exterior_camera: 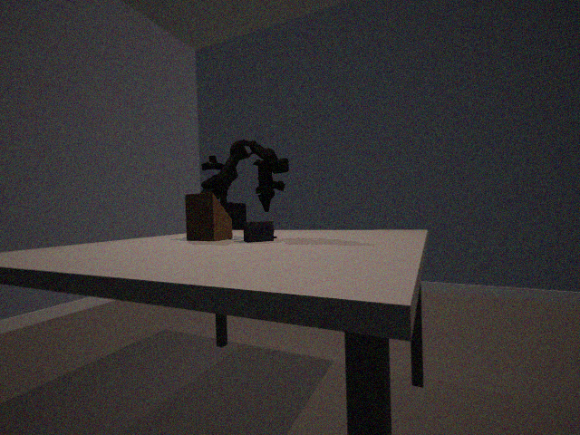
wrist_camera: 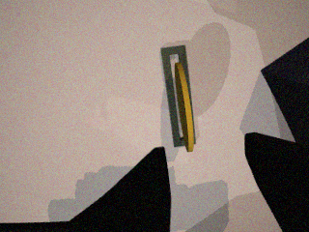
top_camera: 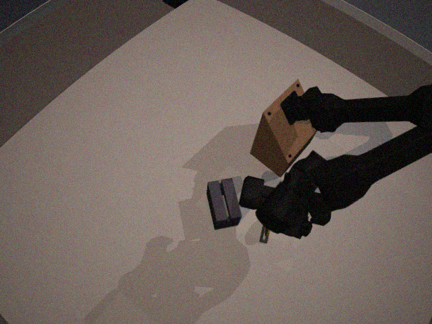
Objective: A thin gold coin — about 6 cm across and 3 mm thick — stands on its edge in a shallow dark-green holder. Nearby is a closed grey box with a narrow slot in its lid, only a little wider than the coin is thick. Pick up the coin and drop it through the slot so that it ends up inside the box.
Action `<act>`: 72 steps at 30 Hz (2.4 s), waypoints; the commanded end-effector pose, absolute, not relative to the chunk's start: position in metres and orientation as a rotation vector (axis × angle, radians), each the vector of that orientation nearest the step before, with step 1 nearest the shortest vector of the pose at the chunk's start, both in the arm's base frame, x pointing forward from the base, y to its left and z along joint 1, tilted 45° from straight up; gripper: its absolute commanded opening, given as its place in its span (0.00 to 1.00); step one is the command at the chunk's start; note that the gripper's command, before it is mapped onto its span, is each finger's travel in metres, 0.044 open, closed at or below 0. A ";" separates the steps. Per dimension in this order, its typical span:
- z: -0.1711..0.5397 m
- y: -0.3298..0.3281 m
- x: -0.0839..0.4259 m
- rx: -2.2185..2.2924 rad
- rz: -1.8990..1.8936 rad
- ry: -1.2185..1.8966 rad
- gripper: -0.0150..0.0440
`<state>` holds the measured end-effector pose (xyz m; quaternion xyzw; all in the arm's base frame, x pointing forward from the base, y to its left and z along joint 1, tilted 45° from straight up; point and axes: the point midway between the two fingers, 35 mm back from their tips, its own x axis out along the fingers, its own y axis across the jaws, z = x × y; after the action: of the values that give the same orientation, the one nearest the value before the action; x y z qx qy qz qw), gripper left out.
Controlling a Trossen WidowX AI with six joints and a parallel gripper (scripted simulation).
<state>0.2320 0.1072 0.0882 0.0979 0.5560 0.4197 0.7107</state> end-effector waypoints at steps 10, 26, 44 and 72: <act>0.064 0.129 0.231 0.231 0.938 1.256 0.53; 0.045 0.147 0.233 0.228 0.936 1.258 0.53; 0.026 0.168 0.232 0.231 0.938 1.257 0.53; 0.018 0.176 0.231 0.233 0.939 1.256 0.25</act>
<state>0.2305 0.1781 0.0169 0.1050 0.5629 0.4226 0.7025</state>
